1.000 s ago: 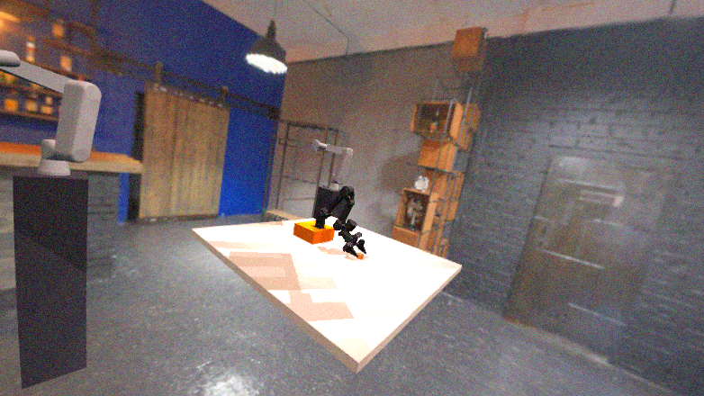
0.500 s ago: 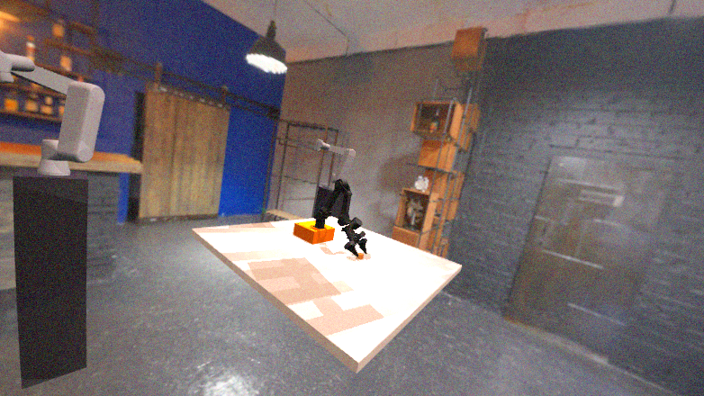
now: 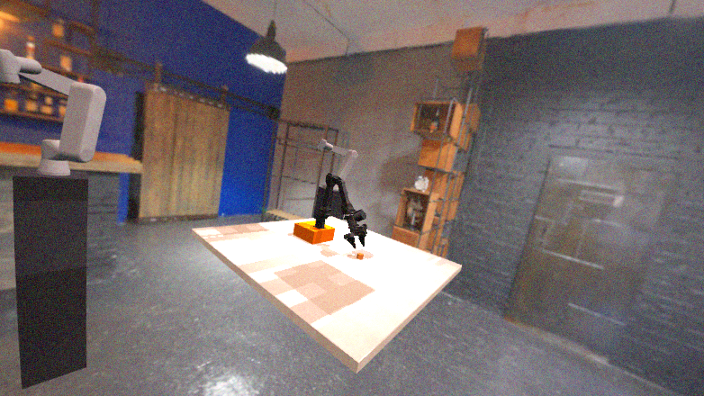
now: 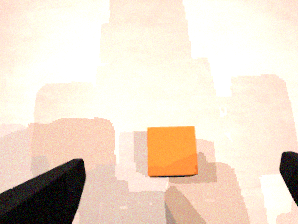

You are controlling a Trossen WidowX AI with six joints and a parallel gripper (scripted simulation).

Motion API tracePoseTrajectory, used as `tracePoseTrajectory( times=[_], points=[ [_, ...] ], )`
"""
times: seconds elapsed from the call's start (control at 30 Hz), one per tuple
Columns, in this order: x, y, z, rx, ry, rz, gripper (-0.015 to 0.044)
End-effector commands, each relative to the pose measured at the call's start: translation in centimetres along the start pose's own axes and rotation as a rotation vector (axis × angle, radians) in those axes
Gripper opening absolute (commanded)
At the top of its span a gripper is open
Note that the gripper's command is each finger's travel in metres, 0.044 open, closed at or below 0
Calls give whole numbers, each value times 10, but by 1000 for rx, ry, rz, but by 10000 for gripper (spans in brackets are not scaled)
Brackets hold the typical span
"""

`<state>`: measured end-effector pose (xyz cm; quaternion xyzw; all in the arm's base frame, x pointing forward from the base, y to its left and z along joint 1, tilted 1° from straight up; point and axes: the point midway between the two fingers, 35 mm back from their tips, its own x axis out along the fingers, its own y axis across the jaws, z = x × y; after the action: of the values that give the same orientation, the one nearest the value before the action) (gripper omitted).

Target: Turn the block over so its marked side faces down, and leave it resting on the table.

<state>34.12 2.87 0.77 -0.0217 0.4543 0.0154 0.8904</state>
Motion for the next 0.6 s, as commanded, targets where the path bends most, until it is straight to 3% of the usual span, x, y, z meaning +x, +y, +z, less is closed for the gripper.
tracePoseTrajectory(
  times=[0.0, 0.13, 0.57],
  points=[
    [-12, 1, 3, 10, 26, 7, 440],
    [-9, 1, 8, 9, 76, 7, 440],
    [-6, 2, 44, 6, 522, 10, 440]
  ],
)
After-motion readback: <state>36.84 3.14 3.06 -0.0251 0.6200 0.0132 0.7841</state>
